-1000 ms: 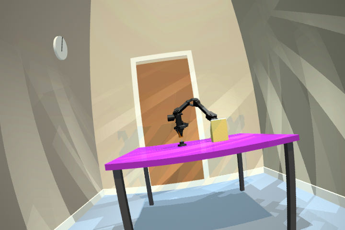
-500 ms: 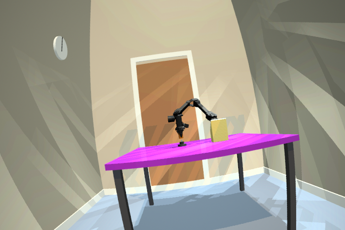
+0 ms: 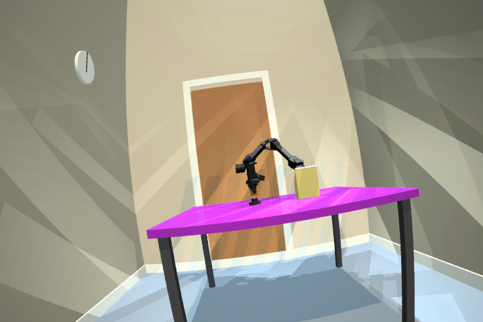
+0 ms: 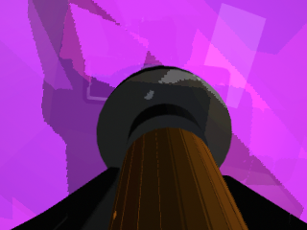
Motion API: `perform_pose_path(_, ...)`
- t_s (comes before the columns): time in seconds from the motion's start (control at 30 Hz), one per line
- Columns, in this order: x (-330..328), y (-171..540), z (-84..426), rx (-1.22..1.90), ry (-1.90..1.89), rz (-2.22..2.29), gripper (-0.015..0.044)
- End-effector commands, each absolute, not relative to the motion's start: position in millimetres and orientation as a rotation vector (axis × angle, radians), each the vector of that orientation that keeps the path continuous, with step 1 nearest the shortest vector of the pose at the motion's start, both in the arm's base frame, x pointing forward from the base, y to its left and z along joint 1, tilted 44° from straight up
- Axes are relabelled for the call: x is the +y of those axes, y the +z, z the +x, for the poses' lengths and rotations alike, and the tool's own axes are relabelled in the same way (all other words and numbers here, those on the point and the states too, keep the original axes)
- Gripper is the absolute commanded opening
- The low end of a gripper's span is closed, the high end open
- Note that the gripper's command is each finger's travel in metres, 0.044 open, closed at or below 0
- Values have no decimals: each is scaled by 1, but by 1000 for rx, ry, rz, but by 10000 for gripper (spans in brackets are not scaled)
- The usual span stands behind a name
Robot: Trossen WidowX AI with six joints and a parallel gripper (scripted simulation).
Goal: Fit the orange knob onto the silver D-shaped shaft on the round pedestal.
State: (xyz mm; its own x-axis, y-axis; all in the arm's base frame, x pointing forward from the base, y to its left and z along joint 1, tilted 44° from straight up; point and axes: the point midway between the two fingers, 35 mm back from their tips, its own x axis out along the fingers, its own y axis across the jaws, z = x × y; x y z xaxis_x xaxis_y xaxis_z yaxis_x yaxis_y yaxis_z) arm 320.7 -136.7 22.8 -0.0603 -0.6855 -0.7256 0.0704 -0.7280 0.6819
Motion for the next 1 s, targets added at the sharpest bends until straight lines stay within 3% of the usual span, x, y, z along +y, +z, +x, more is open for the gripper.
perform_pose_path(0.0, -135, 23, 322, -664, -1838, 1689, 0)
perform_pose_path(0.97, -136, 24, 323, -664, -1838, 1689, 0)
